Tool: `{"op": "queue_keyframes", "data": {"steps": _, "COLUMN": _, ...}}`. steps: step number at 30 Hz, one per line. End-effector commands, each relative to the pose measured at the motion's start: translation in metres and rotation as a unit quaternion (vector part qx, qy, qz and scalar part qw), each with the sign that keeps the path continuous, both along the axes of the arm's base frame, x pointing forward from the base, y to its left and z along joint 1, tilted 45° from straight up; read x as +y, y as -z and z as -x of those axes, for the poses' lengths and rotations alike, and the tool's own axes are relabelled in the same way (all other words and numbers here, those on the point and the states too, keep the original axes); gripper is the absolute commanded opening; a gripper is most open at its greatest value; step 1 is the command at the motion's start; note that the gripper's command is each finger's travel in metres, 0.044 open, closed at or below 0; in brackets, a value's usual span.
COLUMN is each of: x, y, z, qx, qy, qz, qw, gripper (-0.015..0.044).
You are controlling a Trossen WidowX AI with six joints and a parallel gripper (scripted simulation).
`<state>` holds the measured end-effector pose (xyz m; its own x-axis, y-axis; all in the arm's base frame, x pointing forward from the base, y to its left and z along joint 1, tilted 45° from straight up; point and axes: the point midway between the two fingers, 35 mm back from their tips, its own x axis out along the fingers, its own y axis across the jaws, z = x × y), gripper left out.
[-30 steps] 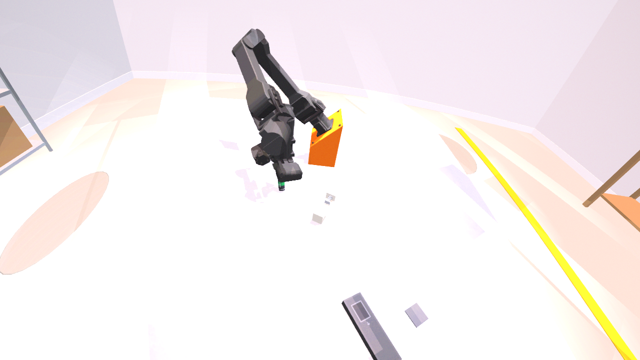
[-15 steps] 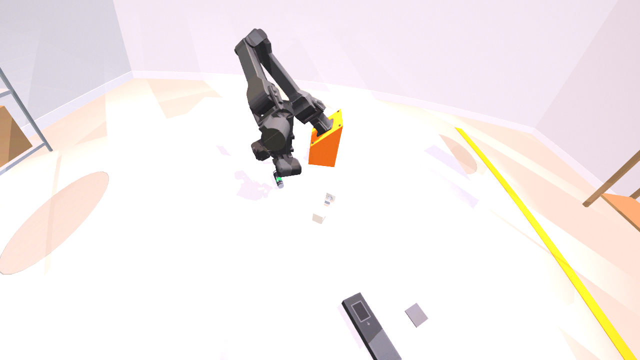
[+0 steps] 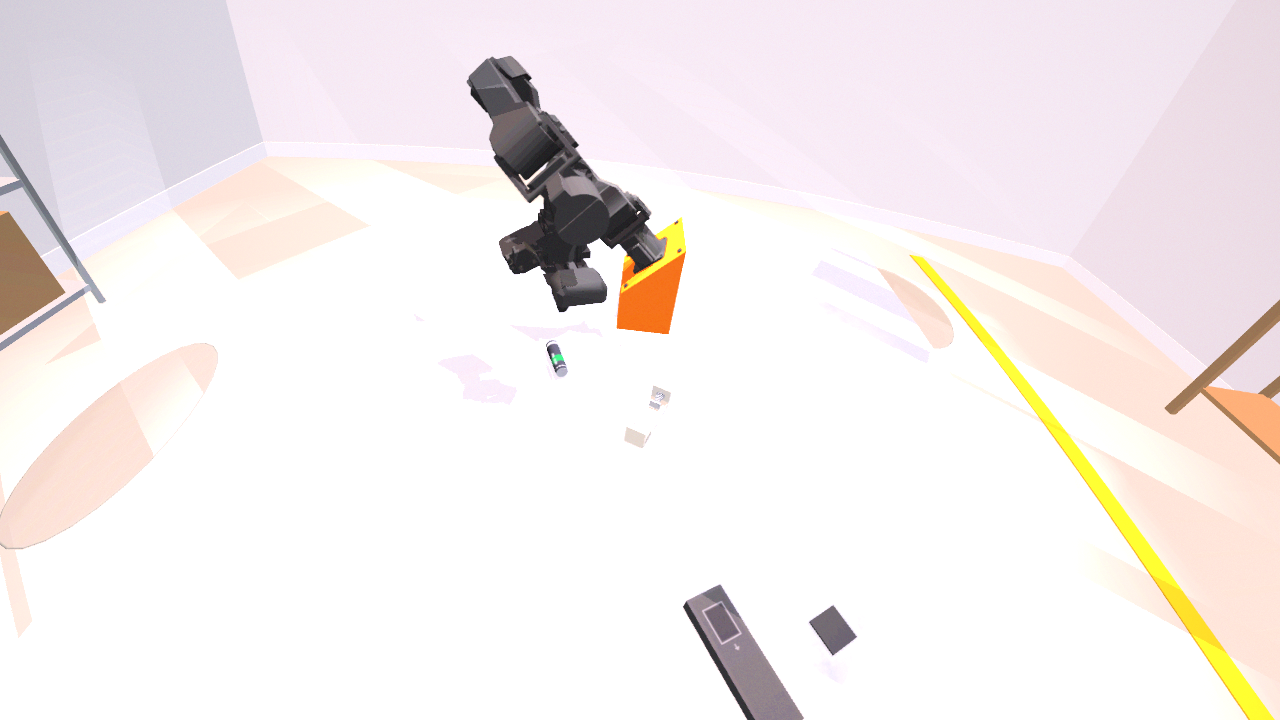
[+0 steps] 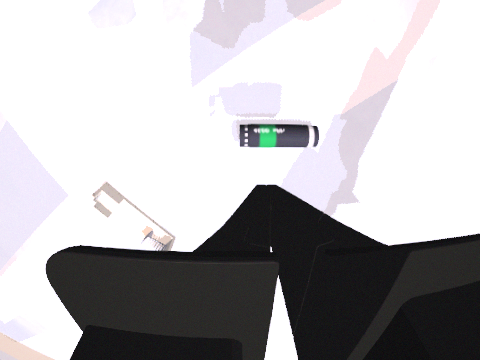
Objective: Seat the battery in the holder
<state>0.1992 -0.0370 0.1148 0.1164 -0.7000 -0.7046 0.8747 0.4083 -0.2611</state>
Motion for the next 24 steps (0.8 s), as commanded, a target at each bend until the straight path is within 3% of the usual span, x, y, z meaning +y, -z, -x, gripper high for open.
{"op": "queue_keyframes", "data": {"steps": 1, "x": 0.003, "y": -0.004, "z": 0.002, "qx": 0.0, "qy": 0.002, "qz": -0.001, "qw": 1.0, "gripper": 0.0}}
{"op": "queue_keyframes", "data": {"steps": 8, "x": 0.001, "y": -0.002, "z": 0.001, "qx": 0.001, "qy": 0.001, "qz": 0.001, "qw": 1.0, "gripper": 0.0}}
{"op": "queue_keyframes", "data": {"steps": 12, "x": -0.01, "y": 0.007, "z": 0.002, "qx": -0.111, "qy": 0.115, "qz": -0.021, "qw": 0.987, "gripper": 0.0105}}
{"op": "queue_keyframes", "data": {"steps": 17, "x": -0.035, "y": 0.025, "z": 0.006, "qx": -0.327, "qy": 0.334, "qz": -0.058, "qw": 0.882, "gripper": 0.0224}}
{"op": "queue_keyframes", "data": {"steps": 21, "x": -0.053, "y": 0.038, "z": 0.012, "qx": -0.472, "qy": 0.476, "qz": -0.078, "qw": 0.738, "gripper": 0.0224}}
{"op": "queue_keyframes", "data": {"steps": 24, "x": -0.056, "y": 0.04, "z": 0.013, "qx": -0.494, "qy": 0.498, "qz": -0.08, "qw": 0.709, "gripper": 0.0224}}
